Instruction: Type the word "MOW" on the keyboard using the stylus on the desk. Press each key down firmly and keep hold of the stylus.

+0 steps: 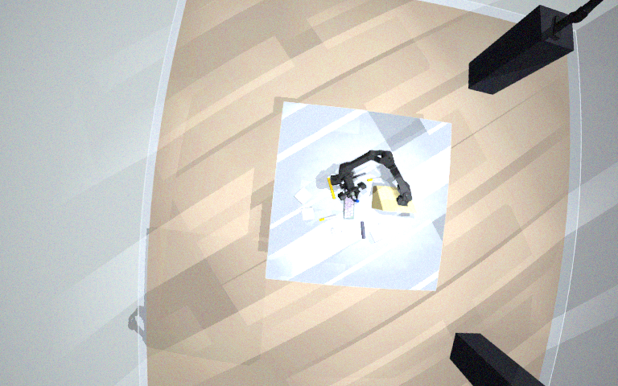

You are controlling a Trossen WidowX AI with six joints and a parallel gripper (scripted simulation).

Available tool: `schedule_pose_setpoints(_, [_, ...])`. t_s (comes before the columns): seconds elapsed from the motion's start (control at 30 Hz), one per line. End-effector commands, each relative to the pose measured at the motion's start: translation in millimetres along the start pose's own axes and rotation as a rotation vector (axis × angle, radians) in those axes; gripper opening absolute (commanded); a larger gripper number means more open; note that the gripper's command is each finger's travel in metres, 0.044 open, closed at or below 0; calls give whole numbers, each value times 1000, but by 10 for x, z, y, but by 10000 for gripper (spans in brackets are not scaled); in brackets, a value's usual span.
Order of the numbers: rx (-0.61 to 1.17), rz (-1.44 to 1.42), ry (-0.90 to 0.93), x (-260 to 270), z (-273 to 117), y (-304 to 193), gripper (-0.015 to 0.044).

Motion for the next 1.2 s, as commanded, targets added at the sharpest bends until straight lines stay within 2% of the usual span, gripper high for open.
schedule_pose_setpoints(0.0, [-4,-7,-1,5,25,35,0])
schedule_pose_setpoints(0.4, [-4,-7,-1,5,25,35,0])
schedule_pose_setpoints(0.5, [-4,-7,-1,23,17,48,79])
schedule_pose_setpoints(1.17, [-5,-6,0,31,12,56,81])
Point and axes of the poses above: the point midway between the two fingers, 35 mm back from their tips, its own z axis out along the fingers, its own x axis across the jaws, y = z × x, the point moved 7 cm from there along -z, back along the fingers, and after that the axes turned 12 degrees about z, right-handed, at the moved point
